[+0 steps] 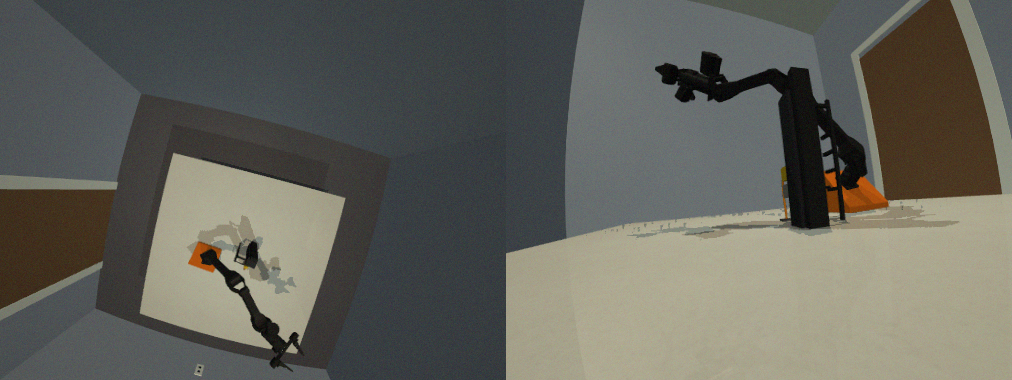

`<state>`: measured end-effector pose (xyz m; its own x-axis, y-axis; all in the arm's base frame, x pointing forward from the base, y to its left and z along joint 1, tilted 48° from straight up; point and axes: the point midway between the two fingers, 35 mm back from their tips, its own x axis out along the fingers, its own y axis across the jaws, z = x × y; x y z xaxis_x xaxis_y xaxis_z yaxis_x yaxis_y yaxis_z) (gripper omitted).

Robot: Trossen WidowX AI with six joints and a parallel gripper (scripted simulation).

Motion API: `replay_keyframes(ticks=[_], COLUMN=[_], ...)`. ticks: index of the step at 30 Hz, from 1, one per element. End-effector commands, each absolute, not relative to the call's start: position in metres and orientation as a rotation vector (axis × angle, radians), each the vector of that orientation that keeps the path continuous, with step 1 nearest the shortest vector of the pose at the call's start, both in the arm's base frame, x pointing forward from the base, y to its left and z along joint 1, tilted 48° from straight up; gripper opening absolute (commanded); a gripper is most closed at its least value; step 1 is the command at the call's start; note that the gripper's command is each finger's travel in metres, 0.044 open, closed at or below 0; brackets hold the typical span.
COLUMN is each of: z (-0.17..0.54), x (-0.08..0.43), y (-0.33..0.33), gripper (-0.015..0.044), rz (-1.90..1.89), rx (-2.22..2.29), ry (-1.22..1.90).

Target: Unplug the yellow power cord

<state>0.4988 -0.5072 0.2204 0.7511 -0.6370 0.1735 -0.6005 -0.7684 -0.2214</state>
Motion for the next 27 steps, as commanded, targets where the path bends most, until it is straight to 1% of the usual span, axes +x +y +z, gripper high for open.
replay_keyframes(ticks=[1, 3, 9, 13, 27], z=[0.219, 0.206, 0.146, 0.114, 0.069], x=[0.499, 0.502, 0.502, 0.492, 0.456], y=[-0.507, -0.501, -0.462, -0.428, -0.356], gripper=[0.0374, 0.0321, 0.0164, 0.0160, 0.0160], rz=[-0.353, -0.298, -0.081, 0.009, 0.085], rx=[-2.780, -2.648, -1.962, -1.497, -0.668], ry=[0.984, 0.908, 0.720, 0.702, 0.796])
